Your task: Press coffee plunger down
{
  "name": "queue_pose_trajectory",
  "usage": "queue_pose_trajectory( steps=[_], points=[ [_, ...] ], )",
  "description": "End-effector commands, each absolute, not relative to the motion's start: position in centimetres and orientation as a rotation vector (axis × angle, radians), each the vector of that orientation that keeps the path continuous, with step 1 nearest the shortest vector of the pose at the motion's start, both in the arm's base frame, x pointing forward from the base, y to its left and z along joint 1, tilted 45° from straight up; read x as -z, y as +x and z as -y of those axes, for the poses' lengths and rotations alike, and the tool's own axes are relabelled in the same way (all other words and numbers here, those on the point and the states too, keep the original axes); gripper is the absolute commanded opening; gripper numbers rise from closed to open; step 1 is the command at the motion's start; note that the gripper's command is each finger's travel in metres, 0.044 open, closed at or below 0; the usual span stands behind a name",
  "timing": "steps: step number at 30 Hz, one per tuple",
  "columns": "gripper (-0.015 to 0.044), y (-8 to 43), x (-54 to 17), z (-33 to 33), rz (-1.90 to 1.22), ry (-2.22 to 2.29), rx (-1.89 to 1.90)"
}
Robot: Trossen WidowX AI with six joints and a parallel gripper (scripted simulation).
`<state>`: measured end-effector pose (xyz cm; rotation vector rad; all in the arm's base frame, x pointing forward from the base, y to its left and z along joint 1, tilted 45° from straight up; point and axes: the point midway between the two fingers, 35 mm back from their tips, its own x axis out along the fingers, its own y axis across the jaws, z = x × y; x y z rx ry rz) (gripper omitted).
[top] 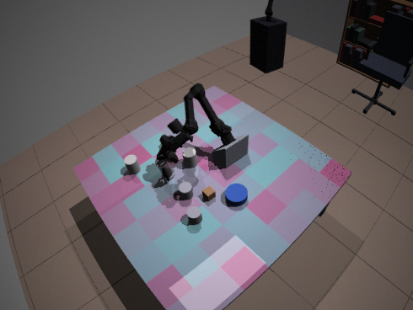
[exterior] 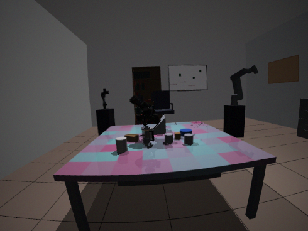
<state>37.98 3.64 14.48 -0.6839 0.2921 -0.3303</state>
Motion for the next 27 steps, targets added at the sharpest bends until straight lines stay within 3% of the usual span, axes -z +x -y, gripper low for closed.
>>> queue_pose_trajectory(
  steps=[1,18,27],
  points=[
    [0.0115,38.07,-14.17,-3.35,-0.306,-0.695,0.340],
    [0.0115,38.10,-14.45,-3.65,-0.294,-0.686,0.332],
    [0.0351,38.10,-14.45,-3.65,-0.294,-0.686,0.332]
  ],
)
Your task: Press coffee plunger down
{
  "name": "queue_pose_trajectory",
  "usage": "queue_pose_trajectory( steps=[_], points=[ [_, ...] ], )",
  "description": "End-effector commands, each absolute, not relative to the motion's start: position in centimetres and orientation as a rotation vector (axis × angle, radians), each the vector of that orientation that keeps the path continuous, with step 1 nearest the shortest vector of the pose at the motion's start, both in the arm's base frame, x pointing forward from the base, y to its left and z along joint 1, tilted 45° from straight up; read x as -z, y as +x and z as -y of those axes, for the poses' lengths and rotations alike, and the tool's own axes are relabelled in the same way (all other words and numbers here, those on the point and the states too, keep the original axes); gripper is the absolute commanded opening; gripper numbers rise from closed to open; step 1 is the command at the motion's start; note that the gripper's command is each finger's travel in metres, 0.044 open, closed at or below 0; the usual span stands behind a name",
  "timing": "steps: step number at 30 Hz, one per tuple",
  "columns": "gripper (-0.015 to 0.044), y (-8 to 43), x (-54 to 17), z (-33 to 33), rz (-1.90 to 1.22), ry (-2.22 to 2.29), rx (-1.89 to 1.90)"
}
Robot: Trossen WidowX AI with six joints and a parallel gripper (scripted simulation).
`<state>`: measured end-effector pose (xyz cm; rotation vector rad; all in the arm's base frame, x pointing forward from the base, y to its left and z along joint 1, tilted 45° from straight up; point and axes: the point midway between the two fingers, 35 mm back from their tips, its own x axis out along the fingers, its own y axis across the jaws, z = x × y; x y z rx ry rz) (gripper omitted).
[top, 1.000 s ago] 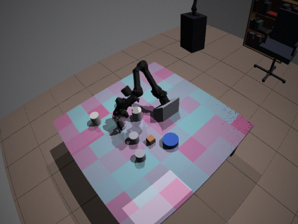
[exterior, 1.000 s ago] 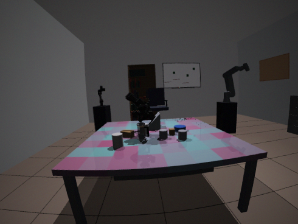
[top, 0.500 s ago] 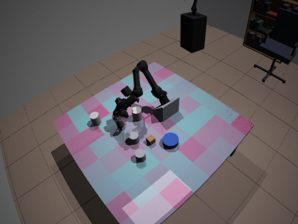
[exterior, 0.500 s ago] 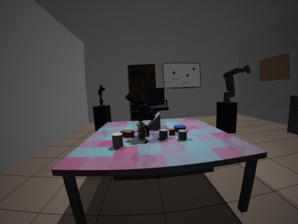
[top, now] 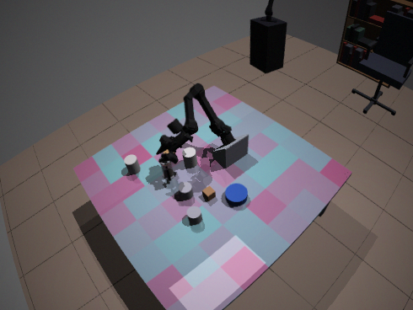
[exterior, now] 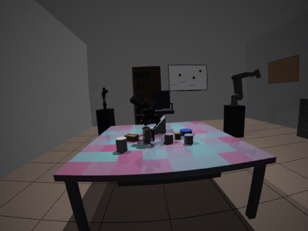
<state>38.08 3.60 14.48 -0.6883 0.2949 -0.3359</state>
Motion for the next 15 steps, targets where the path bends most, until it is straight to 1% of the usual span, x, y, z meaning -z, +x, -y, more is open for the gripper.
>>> queue_pose_trajectory(
  steps=[1,3,4,10,15],
  points=[
    [0.0378,38.1,-14.5,-3.7,-0.294,-0.686,0.332],
    [0.0430,38.1,-14.5,-3.7,-0.294,-0.686,0.332],
    [0.0440,38.1,-14.5,-3.7,-0.294,-0.686,0.332],
    [0.0440,37.4,-15.8,-5.3,-0.303,-0.685,0.332],
    [0.0440,34.5,-19.6,-8.8,-0.310,-0.692,0.339]
  ],
)
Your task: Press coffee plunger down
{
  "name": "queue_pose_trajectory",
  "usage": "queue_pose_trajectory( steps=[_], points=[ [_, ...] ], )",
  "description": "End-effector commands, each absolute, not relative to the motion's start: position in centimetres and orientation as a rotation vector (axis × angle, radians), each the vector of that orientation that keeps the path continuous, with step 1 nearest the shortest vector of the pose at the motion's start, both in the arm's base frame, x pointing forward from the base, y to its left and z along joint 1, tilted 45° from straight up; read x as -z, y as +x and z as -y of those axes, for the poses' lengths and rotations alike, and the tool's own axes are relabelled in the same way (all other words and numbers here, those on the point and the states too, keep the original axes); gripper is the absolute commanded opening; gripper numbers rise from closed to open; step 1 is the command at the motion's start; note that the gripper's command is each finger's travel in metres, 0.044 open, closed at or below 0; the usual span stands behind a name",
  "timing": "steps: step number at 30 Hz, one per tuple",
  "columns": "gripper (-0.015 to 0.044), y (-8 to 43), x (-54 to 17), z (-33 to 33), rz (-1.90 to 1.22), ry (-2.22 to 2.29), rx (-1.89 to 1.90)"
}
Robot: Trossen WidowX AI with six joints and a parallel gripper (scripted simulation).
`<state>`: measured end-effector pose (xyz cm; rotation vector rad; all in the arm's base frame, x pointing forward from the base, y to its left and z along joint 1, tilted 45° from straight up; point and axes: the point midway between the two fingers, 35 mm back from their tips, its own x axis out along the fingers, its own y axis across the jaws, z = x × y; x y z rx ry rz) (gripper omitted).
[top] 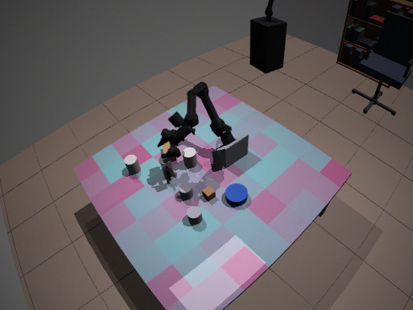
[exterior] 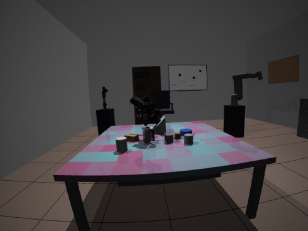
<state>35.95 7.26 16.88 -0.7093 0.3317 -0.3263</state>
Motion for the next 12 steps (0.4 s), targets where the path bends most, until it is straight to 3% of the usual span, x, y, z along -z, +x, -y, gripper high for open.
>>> queue_pose_trajectory(
  steps=[1,12],
  points=[
    [0.0440,34.35,-19.77,-8.91,-0.310,-0.693,0.339],
    [0.0440,34.36,-19.59,-8.88,-0.310,-0.693,0.339]
  ],
)
